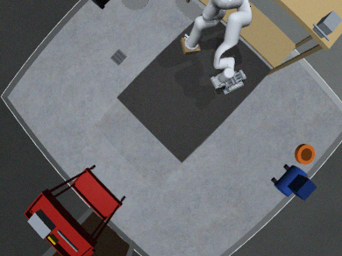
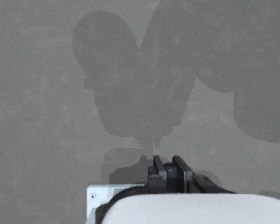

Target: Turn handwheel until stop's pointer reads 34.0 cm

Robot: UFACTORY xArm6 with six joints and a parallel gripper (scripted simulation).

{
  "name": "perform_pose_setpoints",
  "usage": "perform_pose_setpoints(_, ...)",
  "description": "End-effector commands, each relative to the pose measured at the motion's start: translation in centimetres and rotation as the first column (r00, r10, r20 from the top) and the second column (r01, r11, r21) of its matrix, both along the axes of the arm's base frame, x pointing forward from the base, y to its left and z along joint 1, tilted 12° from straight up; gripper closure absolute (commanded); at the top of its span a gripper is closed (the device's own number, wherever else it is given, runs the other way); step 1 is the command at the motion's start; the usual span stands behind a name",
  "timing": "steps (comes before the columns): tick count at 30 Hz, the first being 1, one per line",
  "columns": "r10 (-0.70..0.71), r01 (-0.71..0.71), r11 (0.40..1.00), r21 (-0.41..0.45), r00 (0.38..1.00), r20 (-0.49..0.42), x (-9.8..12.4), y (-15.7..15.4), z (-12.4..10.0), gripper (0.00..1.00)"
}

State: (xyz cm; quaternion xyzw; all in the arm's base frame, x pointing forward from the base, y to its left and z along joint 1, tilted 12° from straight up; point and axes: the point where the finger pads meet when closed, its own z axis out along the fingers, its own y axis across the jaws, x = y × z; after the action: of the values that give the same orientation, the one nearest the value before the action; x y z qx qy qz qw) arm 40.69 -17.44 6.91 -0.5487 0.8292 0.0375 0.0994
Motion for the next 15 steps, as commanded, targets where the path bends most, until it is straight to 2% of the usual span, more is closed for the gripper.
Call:
perform_pose_setpoints(1,0.000,0.000,1.000,-0.001,1.000,0.002,0.1,-0.2,0.8,0.94)
perform_pose_setpoints(15,0.000,0.000,1.000,-0.001,1.000,0.002,0.9,-0.8,1.9,0.94)
